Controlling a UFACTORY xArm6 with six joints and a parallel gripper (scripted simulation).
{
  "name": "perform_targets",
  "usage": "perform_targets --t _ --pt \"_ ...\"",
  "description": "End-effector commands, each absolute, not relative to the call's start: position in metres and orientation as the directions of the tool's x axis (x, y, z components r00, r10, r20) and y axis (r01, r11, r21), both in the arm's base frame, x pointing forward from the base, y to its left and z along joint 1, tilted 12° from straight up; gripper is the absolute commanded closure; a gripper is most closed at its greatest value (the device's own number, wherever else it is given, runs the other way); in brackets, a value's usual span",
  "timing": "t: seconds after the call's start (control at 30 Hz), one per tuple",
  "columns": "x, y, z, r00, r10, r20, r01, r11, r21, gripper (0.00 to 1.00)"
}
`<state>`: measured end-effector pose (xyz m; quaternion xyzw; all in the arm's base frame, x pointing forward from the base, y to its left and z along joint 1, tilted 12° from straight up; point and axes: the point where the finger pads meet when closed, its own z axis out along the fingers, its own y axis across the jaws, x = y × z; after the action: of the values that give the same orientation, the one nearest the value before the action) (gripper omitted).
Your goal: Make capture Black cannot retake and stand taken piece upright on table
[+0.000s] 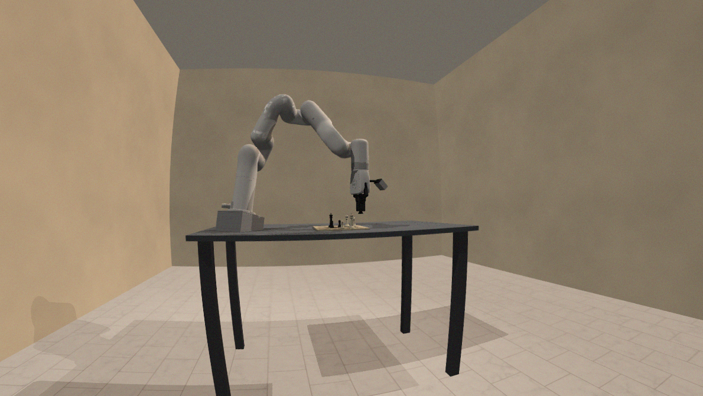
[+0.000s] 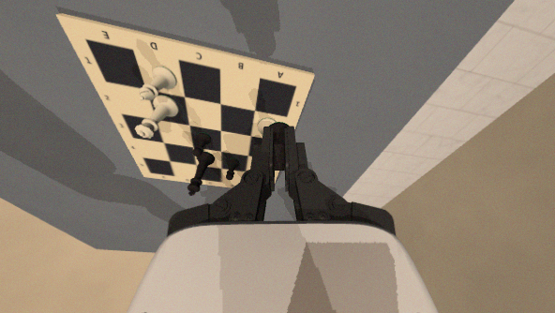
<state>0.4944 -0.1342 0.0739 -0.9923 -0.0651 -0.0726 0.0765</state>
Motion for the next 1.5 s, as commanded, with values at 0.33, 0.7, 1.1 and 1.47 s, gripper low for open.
perform_targets --t 0.33,0.7,1.1,1.47 --pt "0.489 -0.14 0.114 0.981 0.118 0.156 0.141 -0.98 -0.142 1.0" --pt "0.489 -0.14 0.114 0.979 0.128 0.157 0.151 -0.979 -0.141 1.0" --pt "0.49 -0.135 0.115 0.949 0.264 0.175 0.286 -0.951 -0.117 1.0" --pt "0.491 -0.124 0.117 0.823 0.532 0.2 0.552 -0.832 -0.06 1.0"
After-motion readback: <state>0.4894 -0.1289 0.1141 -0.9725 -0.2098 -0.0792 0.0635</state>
